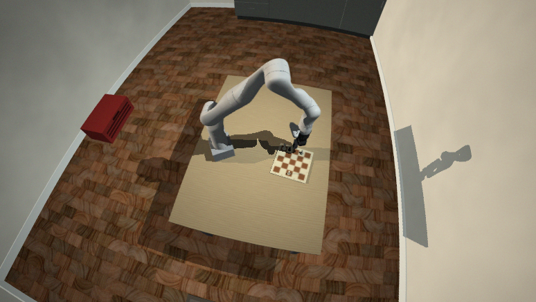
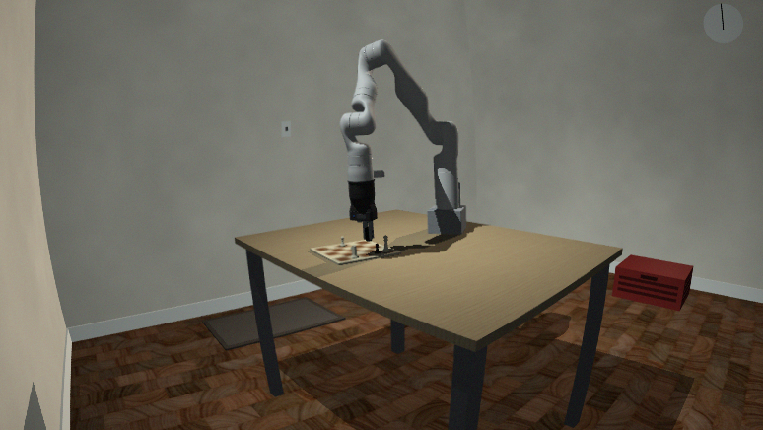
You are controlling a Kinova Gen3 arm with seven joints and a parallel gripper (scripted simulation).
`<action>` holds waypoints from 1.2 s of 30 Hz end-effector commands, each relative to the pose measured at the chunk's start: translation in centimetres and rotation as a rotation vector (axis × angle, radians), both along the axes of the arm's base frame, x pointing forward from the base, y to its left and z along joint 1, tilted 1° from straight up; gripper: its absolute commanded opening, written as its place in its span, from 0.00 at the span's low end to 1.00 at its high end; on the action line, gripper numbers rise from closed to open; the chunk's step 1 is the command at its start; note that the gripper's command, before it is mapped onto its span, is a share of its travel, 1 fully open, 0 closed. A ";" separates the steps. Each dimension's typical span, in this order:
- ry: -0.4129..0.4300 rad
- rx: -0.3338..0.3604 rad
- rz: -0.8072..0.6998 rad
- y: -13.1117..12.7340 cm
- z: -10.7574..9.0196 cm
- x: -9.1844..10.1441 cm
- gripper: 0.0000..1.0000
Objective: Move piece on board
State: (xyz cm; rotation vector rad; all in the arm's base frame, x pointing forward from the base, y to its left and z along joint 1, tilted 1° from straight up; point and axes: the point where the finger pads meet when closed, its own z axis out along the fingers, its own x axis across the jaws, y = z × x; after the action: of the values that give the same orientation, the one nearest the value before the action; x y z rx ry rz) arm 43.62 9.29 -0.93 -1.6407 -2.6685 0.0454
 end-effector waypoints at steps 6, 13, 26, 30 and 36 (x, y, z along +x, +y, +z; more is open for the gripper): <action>-0.033 0.005 -0.006 0.0 5.3 1.1 0.00; -0.033 0.005 -0.006 0.0 5.6 1.1 0.00; -0.033 0.003 0.037 -0.3 5.5 -0.6 0.00; -0.031 0.002 0.136 -0.8 5.2 -4.5 0.00; -0.027 0.006 0.299 -2.0 5.0 -11.0 0.00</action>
State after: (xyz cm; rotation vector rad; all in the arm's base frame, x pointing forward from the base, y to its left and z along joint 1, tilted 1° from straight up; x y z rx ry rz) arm 34.68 8.02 3.24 -1.2700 -2.8797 0.0168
